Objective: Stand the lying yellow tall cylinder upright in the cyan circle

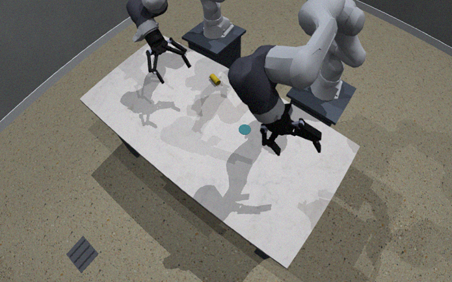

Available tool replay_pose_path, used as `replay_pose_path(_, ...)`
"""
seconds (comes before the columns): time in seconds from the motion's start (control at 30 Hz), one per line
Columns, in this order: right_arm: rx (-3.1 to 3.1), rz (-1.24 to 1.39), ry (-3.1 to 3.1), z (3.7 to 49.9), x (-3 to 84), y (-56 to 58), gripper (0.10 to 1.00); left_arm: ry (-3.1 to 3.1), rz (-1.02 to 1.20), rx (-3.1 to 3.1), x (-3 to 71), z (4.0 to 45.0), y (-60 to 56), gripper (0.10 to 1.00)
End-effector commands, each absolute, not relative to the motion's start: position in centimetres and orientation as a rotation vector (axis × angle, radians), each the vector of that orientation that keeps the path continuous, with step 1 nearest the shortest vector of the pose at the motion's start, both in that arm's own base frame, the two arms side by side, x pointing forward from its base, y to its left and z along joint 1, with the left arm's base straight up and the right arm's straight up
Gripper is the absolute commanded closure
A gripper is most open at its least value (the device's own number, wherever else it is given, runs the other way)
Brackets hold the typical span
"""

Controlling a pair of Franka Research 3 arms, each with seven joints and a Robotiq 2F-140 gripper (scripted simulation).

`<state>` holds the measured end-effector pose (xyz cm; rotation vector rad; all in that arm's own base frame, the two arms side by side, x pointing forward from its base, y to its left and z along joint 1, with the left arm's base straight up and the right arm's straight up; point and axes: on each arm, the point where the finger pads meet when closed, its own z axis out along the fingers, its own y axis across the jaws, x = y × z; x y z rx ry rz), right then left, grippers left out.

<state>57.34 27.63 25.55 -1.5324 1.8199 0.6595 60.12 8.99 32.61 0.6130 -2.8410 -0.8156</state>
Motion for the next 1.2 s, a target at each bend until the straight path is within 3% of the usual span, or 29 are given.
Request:
replay_pose_path(0.0, -1.507, 0.704, 1.923, 25.3, 55.9, 28.4, 0.098, -2.832, -0.803, 0.762, 59.9, 32.8, 10.1, 0.098)
replay_pose_path(1.17, -1.736, 0.594, 2.186, 22.2, 44.5, 32.6, 0.098, -2.591, -0.699, 1.466, 55.6, 33.8, 22.1, 0.098)
